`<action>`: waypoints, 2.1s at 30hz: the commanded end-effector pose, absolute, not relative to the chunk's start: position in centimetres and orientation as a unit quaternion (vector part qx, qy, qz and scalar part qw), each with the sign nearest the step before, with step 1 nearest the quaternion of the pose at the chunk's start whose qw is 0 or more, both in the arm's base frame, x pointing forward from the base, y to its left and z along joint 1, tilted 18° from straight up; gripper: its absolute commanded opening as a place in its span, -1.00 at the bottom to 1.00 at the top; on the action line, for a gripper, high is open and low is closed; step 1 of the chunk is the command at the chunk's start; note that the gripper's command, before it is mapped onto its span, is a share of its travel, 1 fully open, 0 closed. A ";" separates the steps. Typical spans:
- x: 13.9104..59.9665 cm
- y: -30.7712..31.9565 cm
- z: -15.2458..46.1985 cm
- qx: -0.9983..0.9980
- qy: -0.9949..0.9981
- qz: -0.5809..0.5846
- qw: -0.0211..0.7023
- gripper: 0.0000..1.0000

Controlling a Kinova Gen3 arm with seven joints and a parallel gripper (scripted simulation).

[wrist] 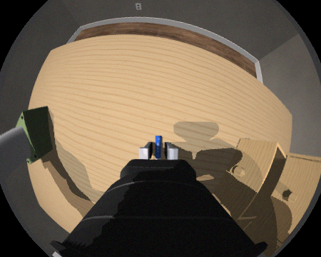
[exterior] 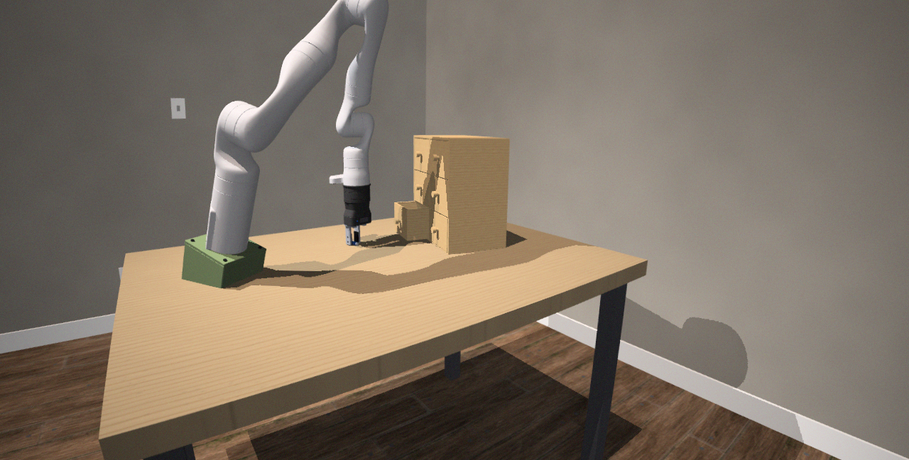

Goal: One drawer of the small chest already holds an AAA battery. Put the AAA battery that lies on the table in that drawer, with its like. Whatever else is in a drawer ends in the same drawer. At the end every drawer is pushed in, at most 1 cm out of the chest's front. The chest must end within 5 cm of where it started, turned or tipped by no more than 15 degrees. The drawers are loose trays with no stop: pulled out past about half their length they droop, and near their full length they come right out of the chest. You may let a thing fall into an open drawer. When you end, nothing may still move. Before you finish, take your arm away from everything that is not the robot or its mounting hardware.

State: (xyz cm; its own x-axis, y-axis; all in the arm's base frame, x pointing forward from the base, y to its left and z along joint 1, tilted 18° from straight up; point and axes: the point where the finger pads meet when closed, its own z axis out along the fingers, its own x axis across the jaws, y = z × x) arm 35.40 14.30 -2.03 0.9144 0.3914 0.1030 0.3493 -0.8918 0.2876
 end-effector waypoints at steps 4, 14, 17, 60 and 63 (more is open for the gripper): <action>35.4 14.3 -2.2 0.969 0.192 0.079 0.133 0.08; 35.4 14.3 -2.2 0.969 0.192 0.079 0.133 0.08; 35.4 14.3 -2.2 0.969 0.192 0.079 0.133 0.08; 35.4 14.3 -2.2 0.969 0.192 0.079 0.133 -0.51; 35.4 14.3 -2.2 0.969 0.192 0.079 0.133 -0.51</action>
